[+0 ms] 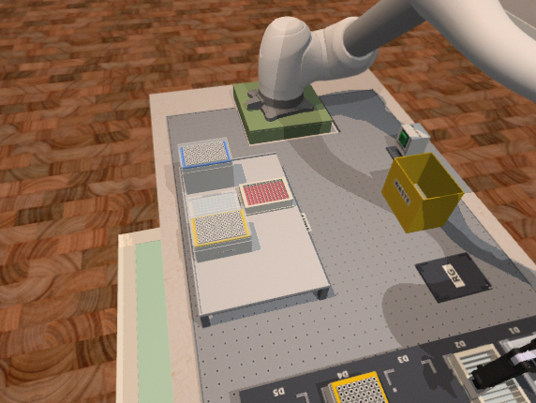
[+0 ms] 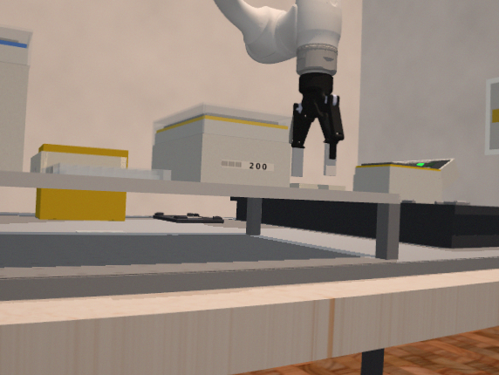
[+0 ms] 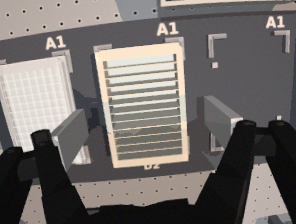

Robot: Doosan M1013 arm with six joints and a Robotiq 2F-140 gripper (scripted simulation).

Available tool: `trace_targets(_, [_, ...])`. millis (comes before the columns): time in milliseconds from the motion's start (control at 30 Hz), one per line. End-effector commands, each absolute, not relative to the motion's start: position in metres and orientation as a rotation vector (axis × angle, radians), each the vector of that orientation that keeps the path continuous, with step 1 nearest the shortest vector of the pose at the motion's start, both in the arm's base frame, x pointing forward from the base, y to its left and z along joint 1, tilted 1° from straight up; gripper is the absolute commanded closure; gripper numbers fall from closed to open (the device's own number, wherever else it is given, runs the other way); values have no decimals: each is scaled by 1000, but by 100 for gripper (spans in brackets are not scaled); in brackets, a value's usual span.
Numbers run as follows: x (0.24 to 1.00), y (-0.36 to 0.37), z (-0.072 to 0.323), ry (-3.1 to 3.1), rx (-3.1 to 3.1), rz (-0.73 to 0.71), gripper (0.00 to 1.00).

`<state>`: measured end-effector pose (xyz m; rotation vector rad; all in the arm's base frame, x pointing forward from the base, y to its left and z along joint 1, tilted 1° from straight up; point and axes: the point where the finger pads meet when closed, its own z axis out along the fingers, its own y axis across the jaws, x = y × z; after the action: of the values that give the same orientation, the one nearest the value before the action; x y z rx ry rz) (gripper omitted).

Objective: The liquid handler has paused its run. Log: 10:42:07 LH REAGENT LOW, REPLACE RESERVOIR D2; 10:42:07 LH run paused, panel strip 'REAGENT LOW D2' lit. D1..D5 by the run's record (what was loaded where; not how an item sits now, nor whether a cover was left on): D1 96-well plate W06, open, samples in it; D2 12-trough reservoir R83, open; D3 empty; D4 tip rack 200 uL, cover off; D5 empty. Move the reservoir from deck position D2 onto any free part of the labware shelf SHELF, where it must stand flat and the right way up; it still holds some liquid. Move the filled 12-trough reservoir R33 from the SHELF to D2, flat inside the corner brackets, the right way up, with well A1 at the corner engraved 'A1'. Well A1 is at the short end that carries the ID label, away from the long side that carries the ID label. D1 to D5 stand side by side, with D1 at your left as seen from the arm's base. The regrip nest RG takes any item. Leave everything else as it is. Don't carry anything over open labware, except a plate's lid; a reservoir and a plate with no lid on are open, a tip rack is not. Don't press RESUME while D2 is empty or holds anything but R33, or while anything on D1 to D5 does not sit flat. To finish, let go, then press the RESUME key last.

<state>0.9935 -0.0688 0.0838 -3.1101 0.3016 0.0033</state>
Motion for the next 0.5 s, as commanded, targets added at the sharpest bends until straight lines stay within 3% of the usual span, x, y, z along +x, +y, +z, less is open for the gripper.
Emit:
trace_targets(0, [993, -69, 79, 302, -3110, 3, 23])
trace_targets(467, [993, -68, 59, 302, -3110, 3, 23])
